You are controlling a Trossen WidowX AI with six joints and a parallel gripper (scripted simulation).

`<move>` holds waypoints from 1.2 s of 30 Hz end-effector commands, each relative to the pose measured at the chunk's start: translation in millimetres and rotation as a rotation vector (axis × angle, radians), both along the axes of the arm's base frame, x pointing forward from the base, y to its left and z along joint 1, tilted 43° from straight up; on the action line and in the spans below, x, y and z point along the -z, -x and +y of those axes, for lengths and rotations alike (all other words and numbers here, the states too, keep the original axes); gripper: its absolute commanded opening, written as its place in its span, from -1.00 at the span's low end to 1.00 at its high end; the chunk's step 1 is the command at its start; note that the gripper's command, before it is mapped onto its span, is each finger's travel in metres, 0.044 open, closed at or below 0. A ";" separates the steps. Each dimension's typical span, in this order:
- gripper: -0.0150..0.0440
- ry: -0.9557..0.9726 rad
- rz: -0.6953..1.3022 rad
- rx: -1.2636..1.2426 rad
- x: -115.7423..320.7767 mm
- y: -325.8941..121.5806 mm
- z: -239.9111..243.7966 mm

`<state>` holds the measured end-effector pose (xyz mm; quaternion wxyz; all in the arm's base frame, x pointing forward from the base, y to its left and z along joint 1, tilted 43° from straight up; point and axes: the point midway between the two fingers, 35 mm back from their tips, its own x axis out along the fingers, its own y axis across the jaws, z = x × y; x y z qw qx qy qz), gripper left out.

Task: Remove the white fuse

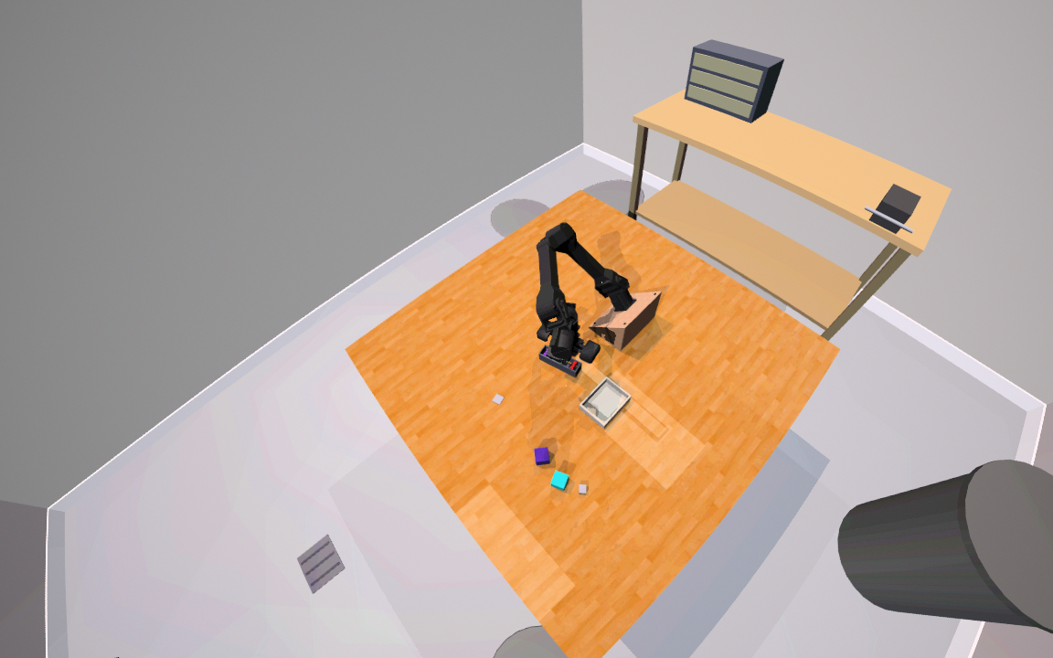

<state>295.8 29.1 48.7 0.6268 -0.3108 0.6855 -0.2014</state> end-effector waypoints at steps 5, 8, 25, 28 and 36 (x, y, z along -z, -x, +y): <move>-0.49 -0.008 0.005 -0.005 23.5 -11.9 31.5; -0.49 -0.010 0.004 -0.005 33.3 -15.6 43.4; -0.49 -0.011 0.003 -0.003 97.1 -21.3 109.6; -0.49 -0.010 0.002 -0.003 108.9 -19.8 119.9; -0.49 -0.010 0.002 -0.003 114.7 -19.5 119.6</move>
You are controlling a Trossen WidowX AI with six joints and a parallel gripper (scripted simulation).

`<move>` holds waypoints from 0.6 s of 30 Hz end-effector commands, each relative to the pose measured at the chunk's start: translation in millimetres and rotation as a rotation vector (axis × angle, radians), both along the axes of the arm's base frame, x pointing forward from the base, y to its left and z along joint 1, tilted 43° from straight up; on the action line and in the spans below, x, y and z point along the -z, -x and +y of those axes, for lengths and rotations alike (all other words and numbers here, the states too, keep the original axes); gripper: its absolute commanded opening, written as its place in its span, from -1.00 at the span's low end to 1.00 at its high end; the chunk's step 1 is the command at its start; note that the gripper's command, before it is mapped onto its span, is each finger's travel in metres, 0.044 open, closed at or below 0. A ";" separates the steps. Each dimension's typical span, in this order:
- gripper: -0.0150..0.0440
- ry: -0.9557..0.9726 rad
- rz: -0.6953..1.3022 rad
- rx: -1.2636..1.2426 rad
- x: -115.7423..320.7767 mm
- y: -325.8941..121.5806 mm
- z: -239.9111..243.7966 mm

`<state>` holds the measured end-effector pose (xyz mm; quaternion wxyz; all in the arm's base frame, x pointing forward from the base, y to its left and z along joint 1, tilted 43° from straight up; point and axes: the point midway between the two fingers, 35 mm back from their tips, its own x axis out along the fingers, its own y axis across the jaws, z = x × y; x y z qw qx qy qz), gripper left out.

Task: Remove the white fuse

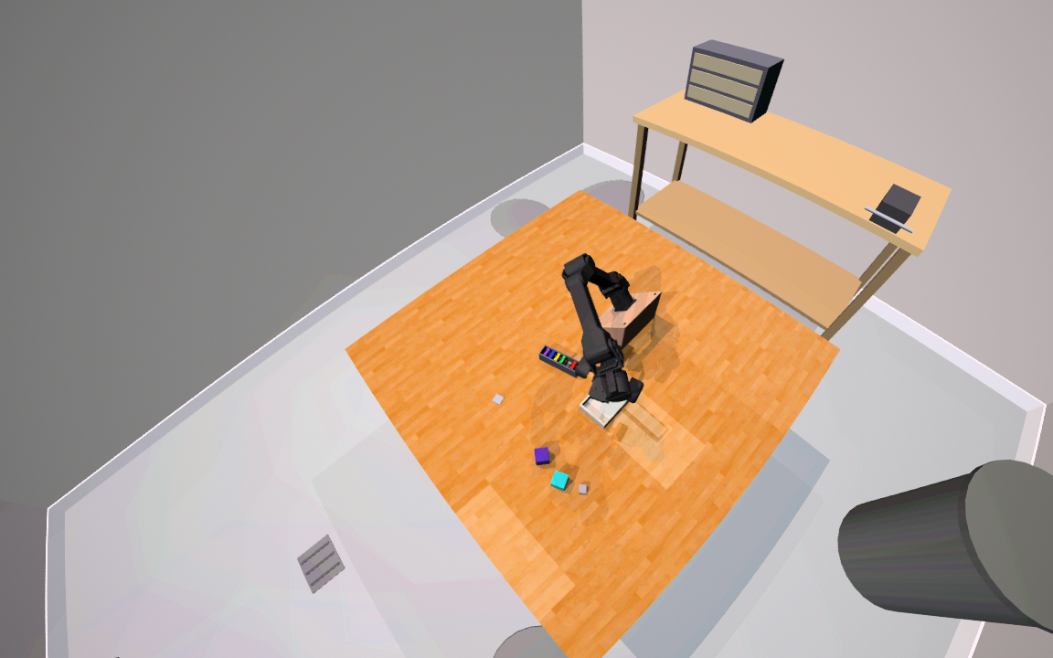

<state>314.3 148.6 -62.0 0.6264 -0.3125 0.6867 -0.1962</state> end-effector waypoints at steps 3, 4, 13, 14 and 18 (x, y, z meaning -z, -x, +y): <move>-0.49 -0.004 -0.004 0.005 7.7 -1.0 -3.1; -0.49 -0.004 -0.004 0.005 8.9 -1.0 -4.2; -0.49 -0.004 -0.004 0.005 19.7 -0.9 -14.0; -0.49 -0.004 -0.004 0.005 20.9 -0.8 -15.1; -0.49 -0.003 -0.004 0.005 25.5 -0.5 -19.6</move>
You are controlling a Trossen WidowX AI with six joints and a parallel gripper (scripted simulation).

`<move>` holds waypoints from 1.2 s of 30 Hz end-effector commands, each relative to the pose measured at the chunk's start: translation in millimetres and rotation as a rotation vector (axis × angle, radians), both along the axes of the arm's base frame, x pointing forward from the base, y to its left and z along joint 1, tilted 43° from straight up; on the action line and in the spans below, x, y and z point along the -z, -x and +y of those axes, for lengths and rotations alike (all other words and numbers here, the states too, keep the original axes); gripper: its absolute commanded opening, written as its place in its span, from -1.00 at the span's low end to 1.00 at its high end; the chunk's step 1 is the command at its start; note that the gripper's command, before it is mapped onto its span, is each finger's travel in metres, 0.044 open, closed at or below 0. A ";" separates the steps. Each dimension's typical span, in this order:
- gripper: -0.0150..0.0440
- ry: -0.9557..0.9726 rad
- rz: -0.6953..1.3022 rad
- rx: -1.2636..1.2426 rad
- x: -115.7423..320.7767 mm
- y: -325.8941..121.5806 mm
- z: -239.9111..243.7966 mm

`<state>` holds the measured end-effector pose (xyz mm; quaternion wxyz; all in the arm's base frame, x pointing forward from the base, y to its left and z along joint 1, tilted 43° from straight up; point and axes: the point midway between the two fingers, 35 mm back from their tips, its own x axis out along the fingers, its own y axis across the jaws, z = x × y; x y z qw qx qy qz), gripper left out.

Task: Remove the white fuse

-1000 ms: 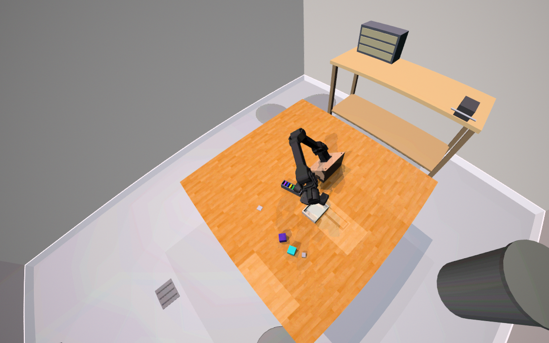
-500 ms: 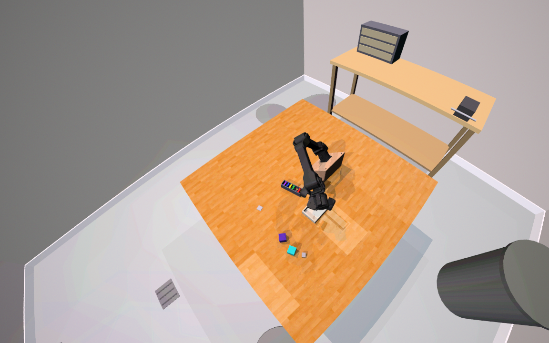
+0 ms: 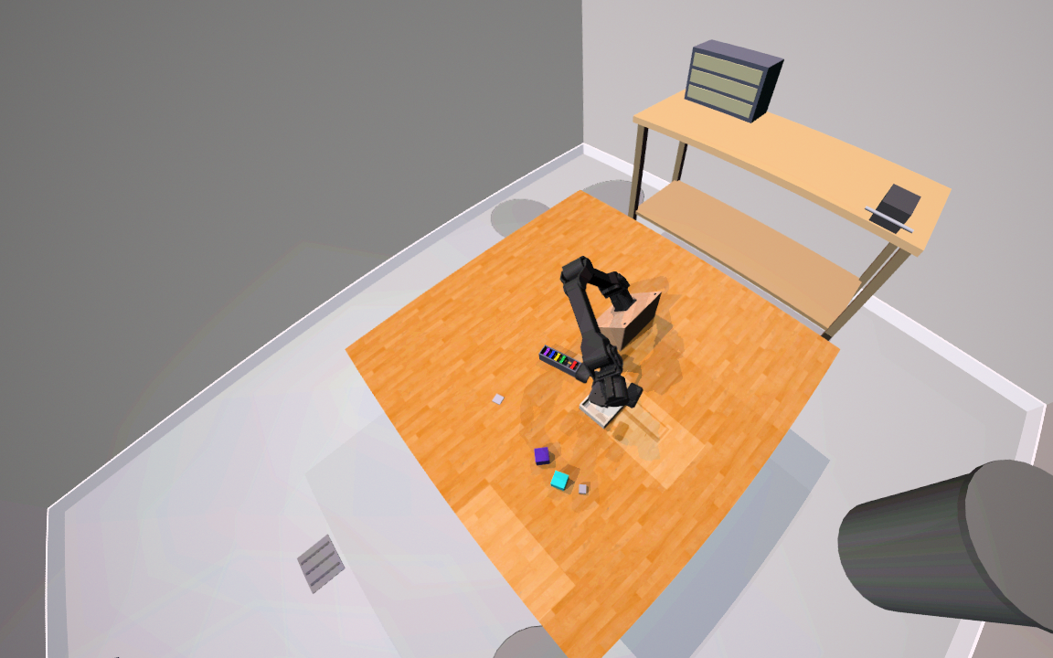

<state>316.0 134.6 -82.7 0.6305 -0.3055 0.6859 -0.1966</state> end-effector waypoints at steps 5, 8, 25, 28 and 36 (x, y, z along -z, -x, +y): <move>-0.49 0.008 0.005 -0.003 9.7 1.6 -10.3; -0.49 0.008 0.005 -0.003 9.8 1.6 -10.5; 0.63 0.006 0.006 -0.002 -18.1 0.8 15.5; 0.63 0.006 0.006 -0.003 -19.7 0.9 16.8; 0.63 0.010 0.008 -0.008 -18.3 1.0 15.6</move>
